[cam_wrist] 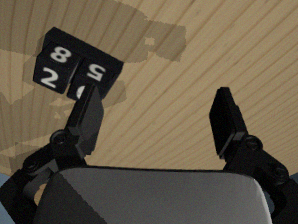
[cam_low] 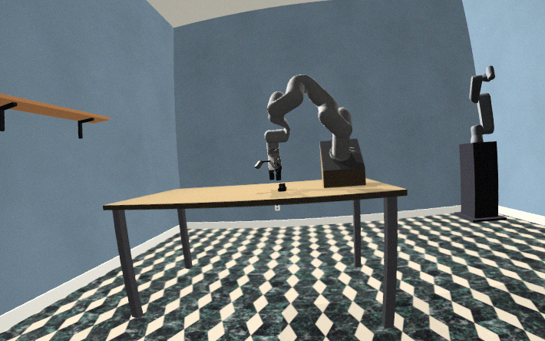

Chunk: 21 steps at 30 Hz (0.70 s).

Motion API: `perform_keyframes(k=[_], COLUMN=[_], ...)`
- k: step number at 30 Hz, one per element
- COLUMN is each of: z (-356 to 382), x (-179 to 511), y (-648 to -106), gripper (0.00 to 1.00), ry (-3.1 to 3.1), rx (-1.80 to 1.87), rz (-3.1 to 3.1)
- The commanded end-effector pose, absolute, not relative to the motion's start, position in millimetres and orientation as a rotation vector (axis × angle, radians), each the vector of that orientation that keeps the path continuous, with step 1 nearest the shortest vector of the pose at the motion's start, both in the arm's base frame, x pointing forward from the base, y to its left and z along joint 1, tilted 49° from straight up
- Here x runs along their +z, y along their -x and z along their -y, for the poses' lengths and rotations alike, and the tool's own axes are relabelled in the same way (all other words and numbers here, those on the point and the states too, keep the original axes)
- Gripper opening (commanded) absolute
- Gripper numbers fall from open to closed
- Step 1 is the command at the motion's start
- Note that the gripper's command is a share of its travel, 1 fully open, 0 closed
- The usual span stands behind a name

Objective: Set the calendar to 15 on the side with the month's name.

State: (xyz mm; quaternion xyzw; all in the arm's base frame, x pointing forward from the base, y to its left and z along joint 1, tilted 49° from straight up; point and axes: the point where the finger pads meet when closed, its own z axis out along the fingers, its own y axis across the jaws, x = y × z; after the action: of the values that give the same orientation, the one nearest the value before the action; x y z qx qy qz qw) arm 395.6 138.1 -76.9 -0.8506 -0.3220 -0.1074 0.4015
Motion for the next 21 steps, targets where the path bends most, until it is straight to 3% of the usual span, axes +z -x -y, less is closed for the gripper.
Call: perform_keyframes(k=[1,21], z=[-135.2,-132.3], x=[-77.2,-78.2], y=[-376.1,-349.2], gripper=[1.0,1.0], ry=[2.171,2.243], rx=[-0.239,-0.101], rz=[0.757,0.458])
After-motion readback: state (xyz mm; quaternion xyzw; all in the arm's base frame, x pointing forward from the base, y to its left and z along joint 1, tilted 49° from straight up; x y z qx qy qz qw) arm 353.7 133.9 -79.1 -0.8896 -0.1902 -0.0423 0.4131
